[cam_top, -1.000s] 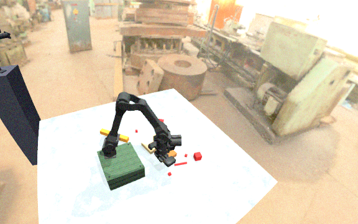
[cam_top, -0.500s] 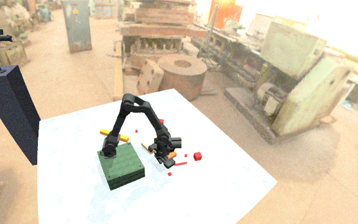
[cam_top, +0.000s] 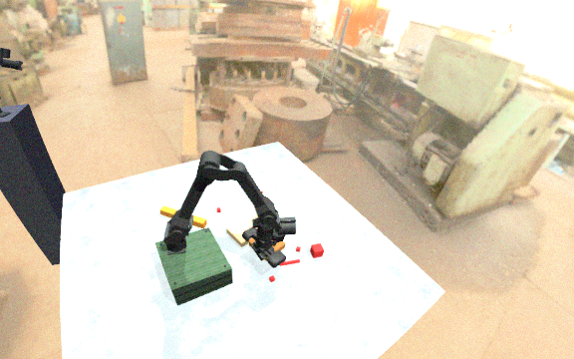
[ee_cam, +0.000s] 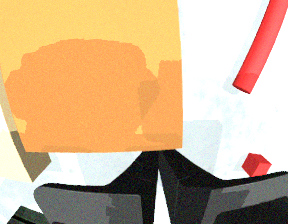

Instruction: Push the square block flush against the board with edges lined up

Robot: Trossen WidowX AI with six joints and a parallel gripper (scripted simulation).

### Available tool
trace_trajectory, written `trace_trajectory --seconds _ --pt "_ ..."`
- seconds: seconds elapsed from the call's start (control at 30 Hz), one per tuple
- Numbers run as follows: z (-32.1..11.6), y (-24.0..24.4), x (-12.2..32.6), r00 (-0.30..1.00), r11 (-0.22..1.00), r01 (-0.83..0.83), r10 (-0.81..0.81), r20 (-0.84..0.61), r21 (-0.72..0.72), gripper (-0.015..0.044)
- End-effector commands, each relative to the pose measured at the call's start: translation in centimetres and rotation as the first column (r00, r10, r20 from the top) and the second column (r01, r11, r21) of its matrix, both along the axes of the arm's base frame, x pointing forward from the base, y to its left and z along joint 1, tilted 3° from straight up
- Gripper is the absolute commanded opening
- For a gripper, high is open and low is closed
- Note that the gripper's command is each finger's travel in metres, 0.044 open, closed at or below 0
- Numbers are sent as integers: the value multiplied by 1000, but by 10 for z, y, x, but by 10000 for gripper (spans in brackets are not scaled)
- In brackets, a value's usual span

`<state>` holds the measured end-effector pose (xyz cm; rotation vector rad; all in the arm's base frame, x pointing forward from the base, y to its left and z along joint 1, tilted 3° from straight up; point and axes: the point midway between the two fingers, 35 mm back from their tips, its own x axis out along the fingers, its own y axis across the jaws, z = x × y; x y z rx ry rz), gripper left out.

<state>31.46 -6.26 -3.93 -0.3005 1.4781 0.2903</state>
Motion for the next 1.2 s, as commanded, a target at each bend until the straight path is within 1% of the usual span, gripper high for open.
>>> trace_trajectory --seconds 0.0,1.07,1.17 --pt "1 2 5 1000 1000 0 0 11 4 0" --pt "-4 -18 -43 1000 1000 0 0 6 2 0" --pt "-1 -18 -41 1000 1000 4 -4 6 -1 0"
